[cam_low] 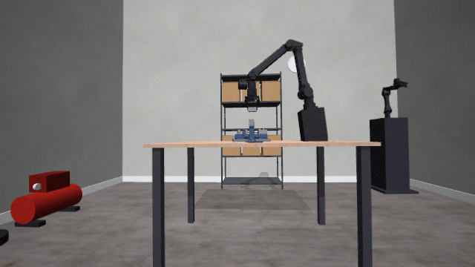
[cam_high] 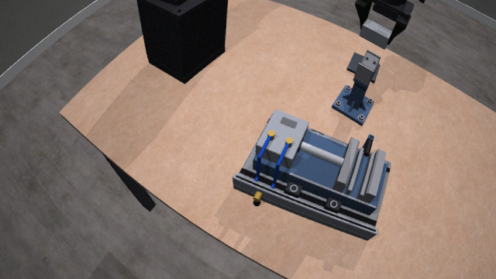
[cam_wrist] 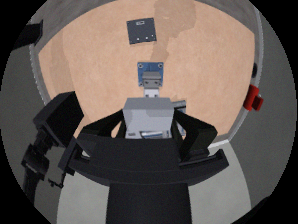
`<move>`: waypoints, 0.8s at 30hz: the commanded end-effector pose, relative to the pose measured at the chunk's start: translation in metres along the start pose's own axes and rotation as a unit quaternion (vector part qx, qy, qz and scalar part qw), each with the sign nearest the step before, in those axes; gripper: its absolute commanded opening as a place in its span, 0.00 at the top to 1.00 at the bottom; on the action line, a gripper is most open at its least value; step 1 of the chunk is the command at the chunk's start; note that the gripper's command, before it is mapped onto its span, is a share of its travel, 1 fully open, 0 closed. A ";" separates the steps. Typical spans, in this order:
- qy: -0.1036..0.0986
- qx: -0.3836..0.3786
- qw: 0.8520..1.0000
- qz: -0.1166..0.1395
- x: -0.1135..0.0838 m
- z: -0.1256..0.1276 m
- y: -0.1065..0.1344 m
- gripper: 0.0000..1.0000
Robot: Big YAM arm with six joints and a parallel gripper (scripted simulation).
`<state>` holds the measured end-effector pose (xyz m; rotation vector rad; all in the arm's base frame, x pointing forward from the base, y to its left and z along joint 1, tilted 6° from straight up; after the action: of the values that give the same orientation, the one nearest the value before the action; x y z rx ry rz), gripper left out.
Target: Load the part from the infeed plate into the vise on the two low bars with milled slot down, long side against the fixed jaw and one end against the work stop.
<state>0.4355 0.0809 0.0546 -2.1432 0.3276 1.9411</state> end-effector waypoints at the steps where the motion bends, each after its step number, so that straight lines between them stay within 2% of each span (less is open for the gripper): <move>1: 0.025 0.014 1.000 -0.012 -0.021 -0.025 -0.008 1.00; 4: 0.026 0.018 0.999 -0.012 -0.020 -0.027 -0.006 1.00; 8: 0.016 0.030 0.999 -0.007 -0.012 -0.028 -0.002 1.00; 17: 0.013 0.085 0.996 -0.008 -0.012 -0.042 0.010 1.00; 20: 0.014 0.094 0.995 -0.008 -0.013 -0.044 0.012 1.00; 21: 0.028 0.103 0.994 -0.017 -0.026 -0.050 0.013 1.00; 23: 0.013 0.122 0.992 -0.008 -0.012 -0.051 0.019 1.00; 24: 0.013 0.132 0.991 -0.008 -0.012 -0.054 0.022 1.00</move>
<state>0.4521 0.0501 0.0561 -2.0192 0.4944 1.8373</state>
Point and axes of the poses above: the point where the finger pads meet when closed, its own x axis out along the fingers, its own z axis across the jaws, y = z × x, the point moved 1 cm from there along -x, back along the fingers, and after that the axes turned 13 degrees about x, right-handed, at the moved point
